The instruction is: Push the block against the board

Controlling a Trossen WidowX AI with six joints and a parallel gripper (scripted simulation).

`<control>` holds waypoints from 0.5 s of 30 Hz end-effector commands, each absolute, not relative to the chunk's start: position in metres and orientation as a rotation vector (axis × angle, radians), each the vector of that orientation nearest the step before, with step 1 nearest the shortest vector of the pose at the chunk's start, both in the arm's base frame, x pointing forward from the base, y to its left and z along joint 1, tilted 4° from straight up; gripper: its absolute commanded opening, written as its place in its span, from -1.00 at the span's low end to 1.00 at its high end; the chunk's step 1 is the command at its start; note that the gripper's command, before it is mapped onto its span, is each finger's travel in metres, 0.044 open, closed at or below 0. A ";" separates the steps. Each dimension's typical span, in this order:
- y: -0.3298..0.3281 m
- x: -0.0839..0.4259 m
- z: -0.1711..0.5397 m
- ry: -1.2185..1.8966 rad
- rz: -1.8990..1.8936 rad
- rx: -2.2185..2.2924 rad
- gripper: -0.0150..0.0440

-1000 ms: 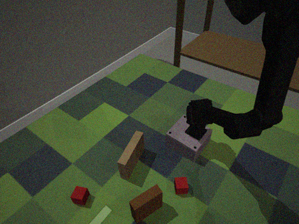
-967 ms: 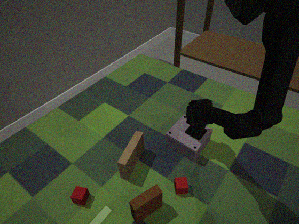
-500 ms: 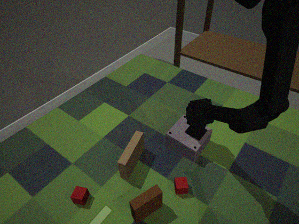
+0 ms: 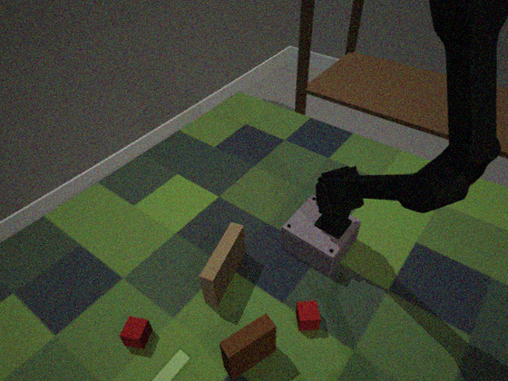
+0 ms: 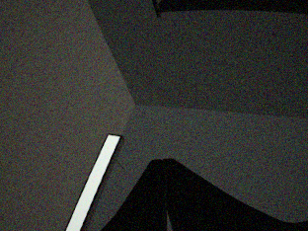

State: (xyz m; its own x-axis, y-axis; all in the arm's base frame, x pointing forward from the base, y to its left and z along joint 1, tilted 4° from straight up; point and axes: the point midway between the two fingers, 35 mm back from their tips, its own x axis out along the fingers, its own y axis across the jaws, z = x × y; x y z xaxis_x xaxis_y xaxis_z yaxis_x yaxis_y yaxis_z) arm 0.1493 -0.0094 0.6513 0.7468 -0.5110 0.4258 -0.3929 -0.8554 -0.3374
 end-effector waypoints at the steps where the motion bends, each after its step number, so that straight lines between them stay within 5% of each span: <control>1: -0.025 0.137 0.653 0.654 -0.803 -2.612 -0.49; 15: -0.087 0.103 0.651 0.432 -0.899 -2.158 -0.49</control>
State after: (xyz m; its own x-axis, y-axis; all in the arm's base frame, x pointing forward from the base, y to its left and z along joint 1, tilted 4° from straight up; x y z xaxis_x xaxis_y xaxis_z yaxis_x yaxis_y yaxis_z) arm 0.1083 -0.0747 0.6531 0.7045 -0.5362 0.4649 -0.0777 -0.7094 -0.7005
